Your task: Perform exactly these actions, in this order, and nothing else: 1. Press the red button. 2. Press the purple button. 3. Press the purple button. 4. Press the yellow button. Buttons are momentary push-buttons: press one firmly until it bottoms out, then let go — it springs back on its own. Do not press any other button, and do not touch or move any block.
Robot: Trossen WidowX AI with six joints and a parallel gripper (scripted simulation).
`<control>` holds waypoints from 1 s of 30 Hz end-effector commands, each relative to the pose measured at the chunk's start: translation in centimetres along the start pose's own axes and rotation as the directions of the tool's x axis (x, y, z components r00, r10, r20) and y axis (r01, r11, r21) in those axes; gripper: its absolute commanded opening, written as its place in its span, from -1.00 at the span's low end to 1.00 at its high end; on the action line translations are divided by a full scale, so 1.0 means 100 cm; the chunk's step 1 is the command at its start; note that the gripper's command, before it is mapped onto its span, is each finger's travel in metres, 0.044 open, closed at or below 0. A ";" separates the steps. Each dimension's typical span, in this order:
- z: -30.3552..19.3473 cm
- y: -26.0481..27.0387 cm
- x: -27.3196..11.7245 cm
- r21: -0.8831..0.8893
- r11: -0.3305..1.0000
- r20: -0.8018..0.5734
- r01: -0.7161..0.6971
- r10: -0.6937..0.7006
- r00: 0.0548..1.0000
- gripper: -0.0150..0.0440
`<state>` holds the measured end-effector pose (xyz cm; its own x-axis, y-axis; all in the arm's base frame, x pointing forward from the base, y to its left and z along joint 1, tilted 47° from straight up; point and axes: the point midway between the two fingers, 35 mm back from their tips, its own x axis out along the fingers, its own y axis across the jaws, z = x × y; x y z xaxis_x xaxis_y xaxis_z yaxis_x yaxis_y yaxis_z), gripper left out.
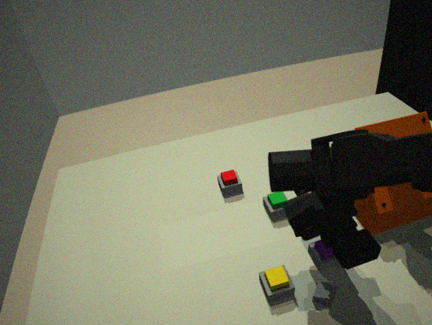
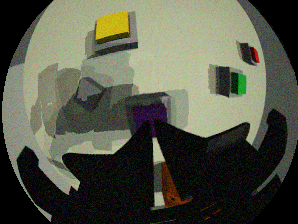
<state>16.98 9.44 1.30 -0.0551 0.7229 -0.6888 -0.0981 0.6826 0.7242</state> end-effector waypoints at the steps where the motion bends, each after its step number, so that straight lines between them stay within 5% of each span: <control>1: -0.001 0.000 0.007 0.007 1.000 -0.003 -0.006 0.006 1.000 -0.42; 21: -0.002 0.001 0.009 0.007 1.000 -0.004 -0.006 0.006 1.000 -0.42; 30: -0.001 0.000 -0.025 0.007 1.000 -0.004 -0.005 0.005 1.000 -0.42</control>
<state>16.97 7.94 2.63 -0.0600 0.7278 -0.6832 -0.0835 0.6784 0.7299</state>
